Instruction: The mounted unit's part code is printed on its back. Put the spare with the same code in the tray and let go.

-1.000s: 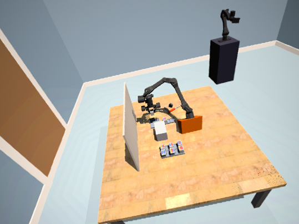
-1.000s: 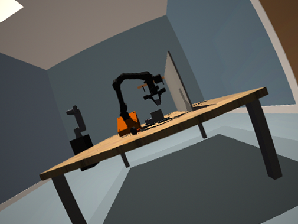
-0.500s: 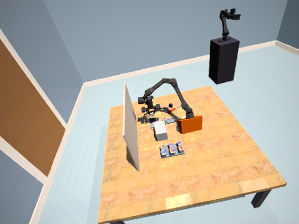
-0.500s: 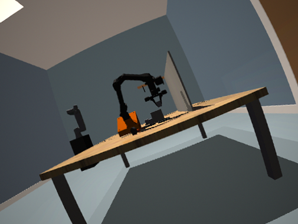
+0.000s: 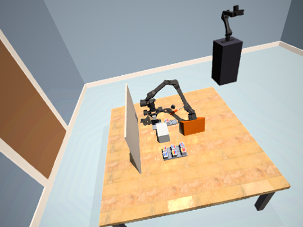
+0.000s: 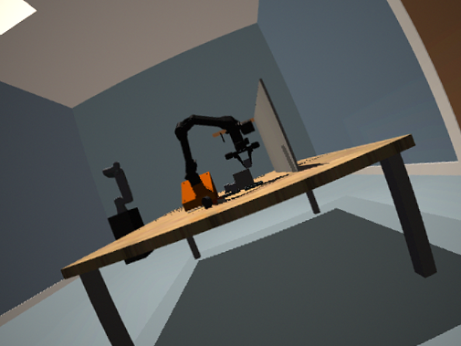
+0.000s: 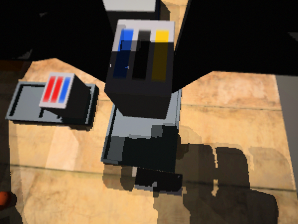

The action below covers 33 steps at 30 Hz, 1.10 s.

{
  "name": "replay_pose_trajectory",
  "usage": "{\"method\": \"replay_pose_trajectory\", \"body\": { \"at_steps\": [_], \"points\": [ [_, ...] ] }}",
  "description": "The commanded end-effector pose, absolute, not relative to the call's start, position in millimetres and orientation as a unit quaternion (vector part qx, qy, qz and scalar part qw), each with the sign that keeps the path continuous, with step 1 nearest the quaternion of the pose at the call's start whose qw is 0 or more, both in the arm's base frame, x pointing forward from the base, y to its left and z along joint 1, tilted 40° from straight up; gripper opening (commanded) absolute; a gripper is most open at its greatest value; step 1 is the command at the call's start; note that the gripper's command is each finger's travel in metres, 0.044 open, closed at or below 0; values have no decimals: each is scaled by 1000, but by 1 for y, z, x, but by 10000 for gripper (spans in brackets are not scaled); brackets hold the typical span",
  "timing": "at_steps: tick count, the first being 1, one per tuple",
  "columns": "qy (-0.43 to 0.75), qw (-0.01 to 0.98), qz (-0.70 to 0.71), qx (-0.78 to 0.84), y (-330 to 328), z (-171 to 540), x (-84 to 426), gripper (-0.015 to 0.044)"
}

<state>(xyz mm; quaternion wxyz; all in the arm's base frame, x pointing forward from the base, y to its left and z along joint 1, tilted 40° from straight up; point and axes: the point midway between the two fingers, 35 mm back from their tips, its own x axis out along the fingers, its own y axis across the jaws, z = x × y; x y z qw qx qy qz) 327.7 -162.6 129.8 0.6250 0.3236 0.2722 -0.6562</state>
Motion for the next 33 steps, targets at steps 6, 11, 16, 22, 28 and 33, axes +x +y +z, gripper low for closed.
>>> {"method": "replay_pose_trajectory", "body": {
  "at_steps": [6, 11, 16, 22, 28, 33],
  "points": [
    [276, 625, -655, 323, -169, 120, 327, 0],
    [276, 625, -655, 323, -173, 116, 327, 0],
    [275, 625, -655, 322, -176, 112, 327, 0],
    [275, 625, -655, 322, -181, 107, 327, 0],
    [275, 625, -656, 322, -185, 102, 326, 0],
    [275, 625, -656, 322, -189, 98, 326, 0]
  ]
}}
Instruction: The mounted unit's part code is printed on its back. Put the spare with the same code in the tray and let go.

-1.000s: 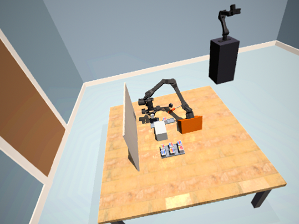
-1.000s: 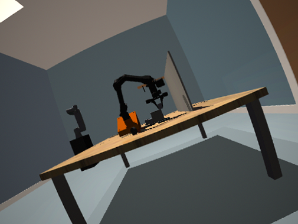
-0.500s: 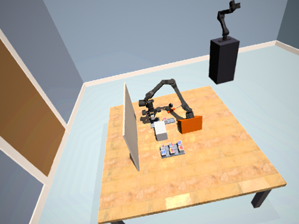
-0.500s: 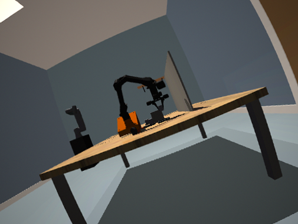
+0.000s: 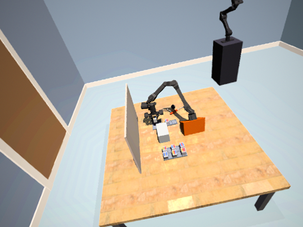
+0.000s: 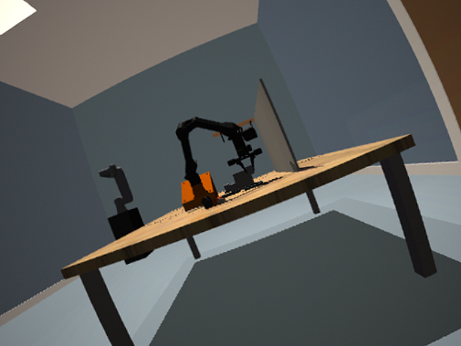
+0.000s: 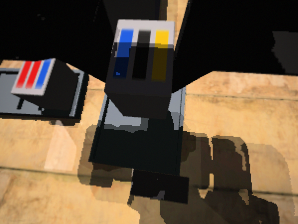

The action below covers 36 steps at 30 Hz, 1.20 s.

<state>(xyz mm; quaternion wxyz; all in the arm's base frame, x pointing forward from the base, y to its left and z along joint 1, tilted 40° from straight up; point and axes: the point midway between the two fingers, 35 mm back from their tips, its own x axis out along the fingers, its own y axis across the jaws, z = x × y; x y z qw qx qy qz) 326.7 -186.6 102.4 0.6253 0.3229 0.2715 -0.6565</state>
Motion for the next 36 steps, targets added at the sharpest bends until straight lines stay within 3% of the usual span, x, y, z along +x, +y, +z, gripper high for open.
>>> {"method": "replay_pose_trajectory", "body": {
  "at_steps": [1, 36],
  "points": [
    [275, 625, -656, 322, -189, 97, 326, 0],
    [273, 627, -657, 319, -214, 69, 319, 0]
  ]
}}
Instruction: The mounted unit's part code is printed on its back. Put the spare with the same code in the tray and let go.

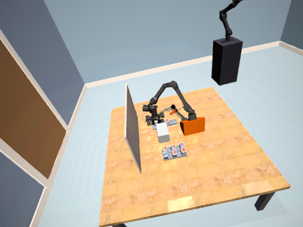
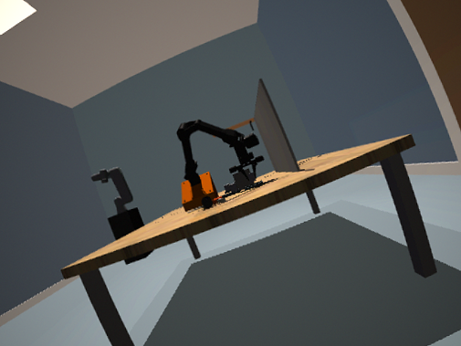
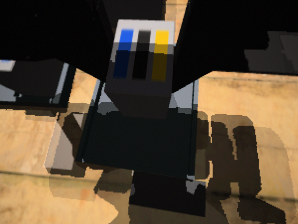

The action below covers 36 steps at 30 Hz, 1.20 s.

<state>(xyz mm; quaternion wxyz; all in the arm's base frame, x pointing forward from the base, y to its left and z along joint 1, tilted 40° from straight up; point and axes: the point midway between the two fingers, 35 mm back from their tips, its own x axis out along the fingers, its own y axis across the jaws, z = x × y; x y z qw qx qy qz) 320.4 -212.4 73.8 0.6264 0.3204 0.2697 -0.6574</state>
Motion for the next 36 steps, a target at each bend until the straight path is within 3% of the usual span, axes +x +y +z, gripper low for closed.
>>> {"method": "replay_pose_trajectory", "body": {
  "at_steps": [1, 9, 26, 36],
  "points": [
    [273, 627, -657, 319, -215, 68, 319, 0],
    [273, 627, -657, 318, -219, 64, 317, 0],
    [269, 626, -658, 319, -218, 67, 318, 440],
    [274, 626, -656, 320, -148, 147, 318, 440]
  ]
}}
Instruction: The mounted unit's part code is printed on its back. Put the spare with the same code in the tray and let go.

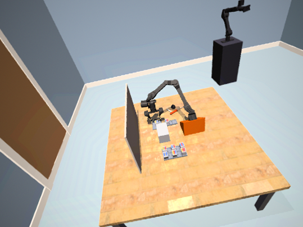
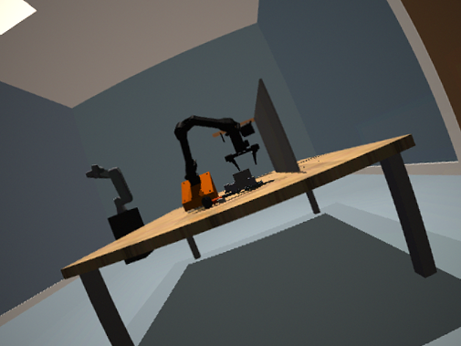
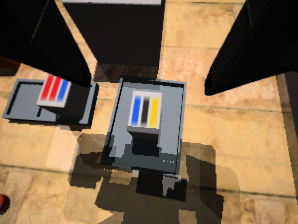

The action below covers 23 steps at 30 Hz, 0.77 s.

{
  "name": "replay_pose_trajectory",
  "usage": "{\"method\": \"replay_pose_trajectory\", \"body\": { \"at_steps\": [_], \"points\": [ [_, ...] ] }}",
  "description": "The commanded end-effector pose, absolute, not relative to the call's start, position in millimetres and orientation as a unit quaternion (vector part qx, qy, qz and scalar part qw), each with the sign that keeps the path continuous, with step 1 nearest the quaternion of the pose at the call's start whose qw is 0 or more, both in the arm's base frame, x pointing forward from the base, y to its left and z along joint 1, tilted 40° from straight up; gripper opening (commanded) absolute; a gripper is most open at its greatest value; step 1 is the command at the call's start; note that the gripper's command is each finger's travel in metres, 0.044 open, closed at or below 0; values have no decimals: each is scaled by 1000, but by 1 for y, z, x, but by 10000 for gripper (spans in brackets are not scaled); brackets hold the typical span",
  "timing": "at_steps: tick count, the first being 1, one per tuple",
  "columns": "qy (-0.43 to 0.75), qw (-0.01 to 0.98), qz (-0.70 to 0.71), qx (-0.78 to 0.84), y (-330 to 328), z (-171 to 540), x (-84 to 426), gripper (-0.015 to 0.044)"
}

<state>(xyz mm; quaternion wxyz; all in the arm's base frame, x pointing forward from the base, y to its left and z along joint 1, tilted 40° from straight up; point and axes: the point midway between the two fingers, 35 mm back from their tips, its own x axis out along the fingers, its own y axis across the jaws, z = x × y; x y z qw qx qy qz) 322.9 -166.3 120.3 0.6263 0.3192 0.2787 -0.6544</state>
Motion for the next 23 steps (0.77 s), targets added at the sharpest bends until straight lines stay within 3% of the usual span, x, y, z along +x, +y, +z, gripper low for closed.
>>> {"method": "replay_pose_trajectory", "body": {
  "at_steps": [1, 23],
  "points": [
    [274, 626, -656, 320, -148, 147, 318, 440],
    [275, 630, -652, 321, -150, 143, 321, 440]
  ]
}}
